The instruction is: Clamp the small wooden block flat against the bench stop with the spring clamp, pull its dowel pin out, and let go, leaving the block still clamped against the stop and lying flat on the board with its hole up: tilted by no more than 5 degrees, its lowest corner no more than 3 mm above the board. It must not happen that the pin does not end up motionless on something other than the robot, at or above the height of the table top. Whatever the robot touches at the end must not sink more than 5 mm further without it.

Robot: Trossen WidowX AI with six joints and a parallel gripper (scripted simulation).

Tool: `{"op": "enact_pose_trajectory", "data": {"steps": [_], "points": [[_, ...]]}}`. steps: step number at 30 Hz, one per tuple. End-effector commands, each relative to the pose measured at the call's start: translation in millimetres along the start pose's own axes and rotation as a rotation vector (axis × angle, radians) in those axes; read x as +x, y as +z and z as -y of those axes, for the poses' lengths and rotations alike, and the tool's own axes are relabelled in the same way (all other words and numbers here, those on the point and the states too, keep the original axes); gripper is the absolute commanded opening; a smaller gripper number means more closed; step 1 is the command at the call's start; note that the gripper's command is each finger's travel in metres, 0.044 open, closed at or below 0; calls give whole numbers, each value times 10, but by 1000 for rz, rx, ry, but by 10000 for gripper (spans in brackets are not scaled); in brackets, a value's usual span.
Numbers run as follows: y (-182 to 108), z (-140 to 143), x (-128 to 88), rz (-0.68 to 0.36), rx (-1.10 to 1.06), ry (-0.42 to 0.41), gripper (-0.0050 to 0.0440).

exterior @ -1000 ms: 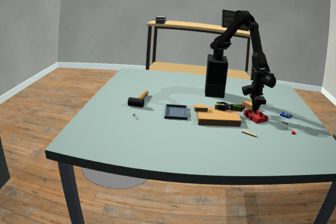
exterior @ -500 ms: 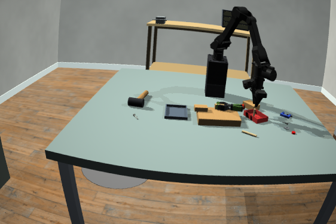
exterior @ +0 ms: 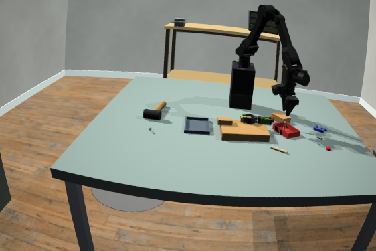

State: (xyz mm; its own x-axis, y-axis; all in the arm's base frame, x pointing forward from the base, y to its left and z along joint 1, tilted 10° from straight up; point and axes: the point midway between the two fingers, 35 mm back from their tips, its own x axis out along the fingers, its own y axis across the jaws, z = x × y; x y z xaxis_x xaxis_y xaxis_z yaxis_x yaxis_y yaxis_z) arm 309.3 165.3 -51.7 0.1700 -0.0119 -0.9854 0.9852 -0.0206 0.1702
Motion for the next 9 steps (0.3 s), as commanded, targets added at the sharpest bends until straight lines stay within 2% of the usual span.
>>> {"op": "enact_pose_trajectory", "data": {"steps": [1, 9], "points": [[0, 0, 0, 0, 0, 0, 370], [0, 0, 0, 0, 0, 0, 440]]}}
